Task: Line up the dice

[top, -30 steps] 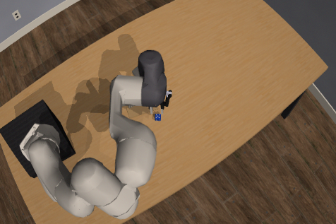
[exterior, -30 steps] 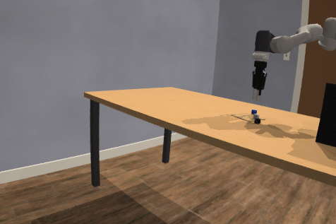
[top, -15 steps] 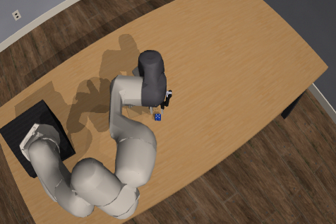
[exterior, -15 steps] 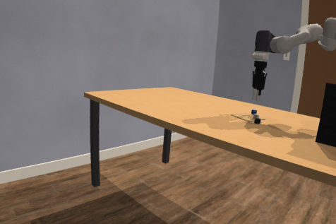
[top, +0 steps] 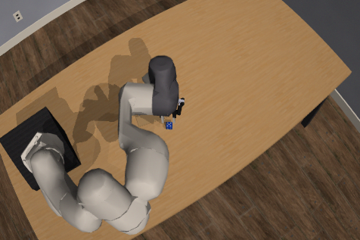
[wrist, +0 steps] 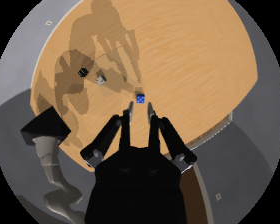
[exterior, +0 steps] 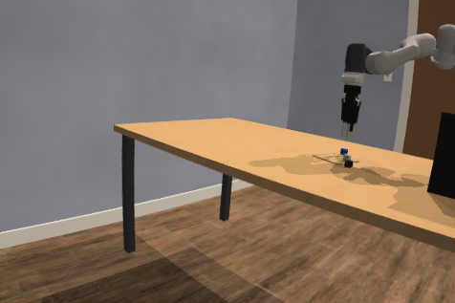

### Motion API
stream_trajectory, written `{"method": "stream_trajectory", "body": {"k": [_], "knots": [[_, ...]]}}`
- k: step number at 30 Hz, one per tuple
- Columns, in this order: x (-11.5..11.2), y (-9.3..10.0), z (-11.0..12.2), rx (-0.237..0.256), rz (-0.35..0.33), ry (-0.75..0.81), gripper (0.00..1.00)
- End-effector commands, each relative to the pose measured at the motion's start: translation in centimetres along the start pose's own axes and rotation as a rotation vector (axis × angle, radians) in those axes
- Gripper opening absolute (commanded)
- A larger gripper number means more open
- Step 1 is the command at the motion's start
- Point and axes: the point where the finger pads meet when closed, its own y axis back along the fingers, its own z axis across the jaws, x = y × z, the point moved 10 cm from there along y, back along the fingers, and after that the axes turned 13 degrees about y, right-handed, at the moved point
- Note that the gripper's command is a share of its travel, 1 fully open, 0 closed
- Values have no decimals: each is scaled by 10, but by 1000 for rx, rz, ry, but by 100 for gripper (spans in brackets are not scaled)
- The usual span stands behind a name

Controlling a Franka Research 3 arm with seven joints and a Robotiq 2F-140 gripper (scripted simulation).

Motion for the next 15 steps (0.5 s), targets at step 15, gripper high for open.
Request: {"method": "stream_trajectory", "body": {"k": [15], "knots": [[2, -25, 0, 0, 2, -8, 25]]}}
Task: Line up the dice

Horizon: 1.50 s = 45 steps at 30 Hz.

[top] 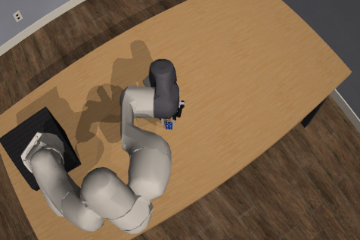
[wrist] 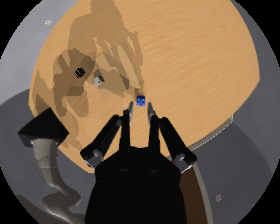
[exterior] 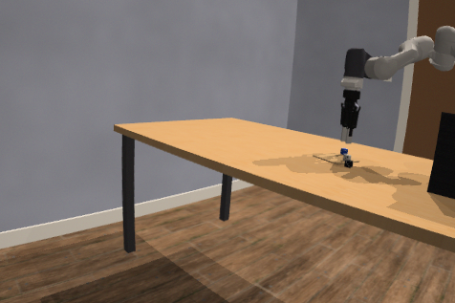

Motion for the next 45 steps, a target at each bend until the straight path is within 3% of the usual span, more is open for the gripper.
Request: {"method": "stream_trajectory", "body": {"k": [1, 14, 45], "knots": [[1, -5, 0, -2, 4, -10, 25], [2, -17, 0, -2, 4, -10, 25], [2, -19, 0, -2, 4, -10, 25]]}}
